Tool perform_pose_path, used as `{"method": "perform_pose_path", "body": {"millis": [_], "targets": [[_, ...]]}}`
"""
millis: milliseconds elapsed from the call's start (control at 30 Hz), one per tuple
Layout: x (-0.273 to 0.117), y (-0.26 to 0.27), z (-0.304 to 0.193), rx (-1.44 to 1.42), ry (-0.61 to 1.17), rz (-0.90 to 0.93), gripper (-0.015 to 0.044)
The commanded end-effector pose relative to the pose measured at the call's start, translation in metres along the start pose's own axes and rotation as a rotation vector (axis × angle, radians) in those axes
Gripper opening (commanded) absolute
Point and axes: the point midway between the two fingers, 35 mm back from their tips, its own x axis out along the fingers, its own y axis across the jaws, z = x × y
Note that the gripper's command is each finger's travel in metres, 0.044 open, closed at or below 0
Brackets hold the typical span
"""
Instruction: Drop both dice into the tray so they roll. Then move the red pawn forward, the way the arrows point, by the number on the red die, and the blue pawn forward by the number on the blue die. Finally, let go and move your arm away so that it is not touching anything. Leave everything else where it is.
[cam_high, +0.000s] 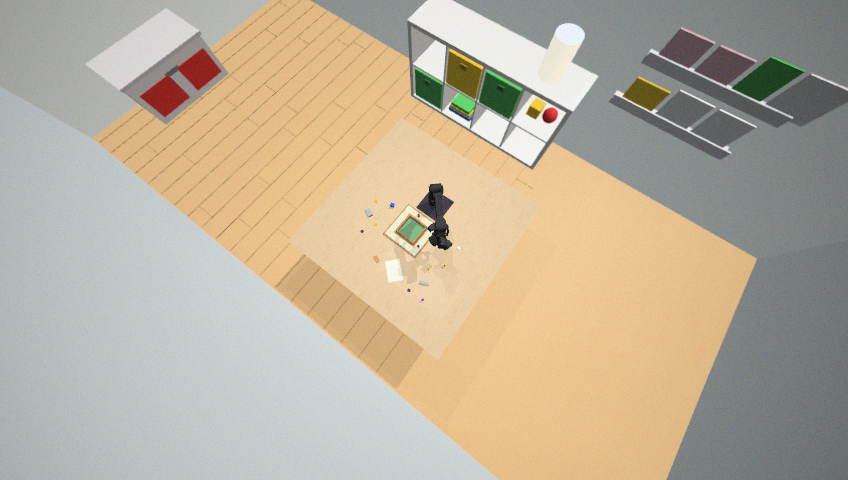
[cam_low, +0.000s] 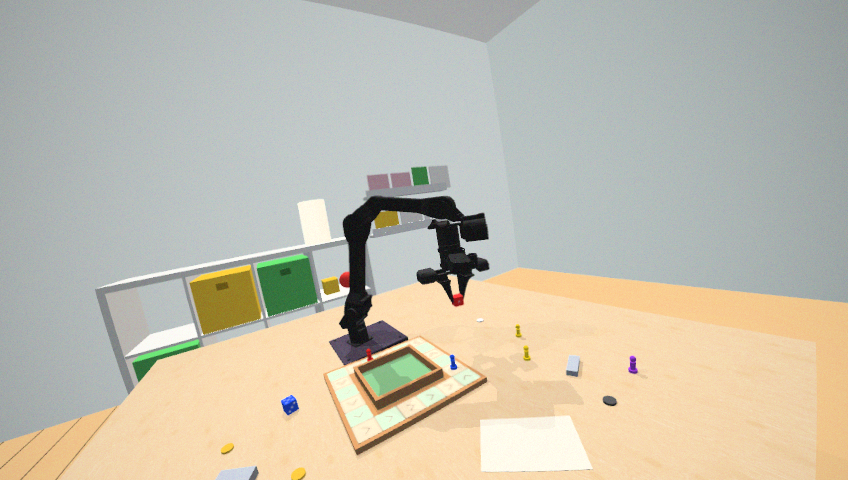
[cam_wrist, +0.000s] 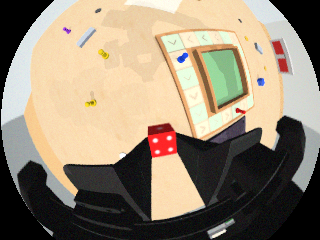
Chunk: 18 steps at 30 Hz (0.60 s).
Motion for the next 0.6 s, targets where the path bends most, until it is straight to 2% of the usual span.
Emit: {"method": "perform_pose_path", "body": {"millis": [0,567], "targets": [[-0.010,-0.002,0.000,0.004,-0.006,0.004,0.0000],[0.004,-0.073,0.052,-0.103,-0.010,-0.001,0.0000]]}}
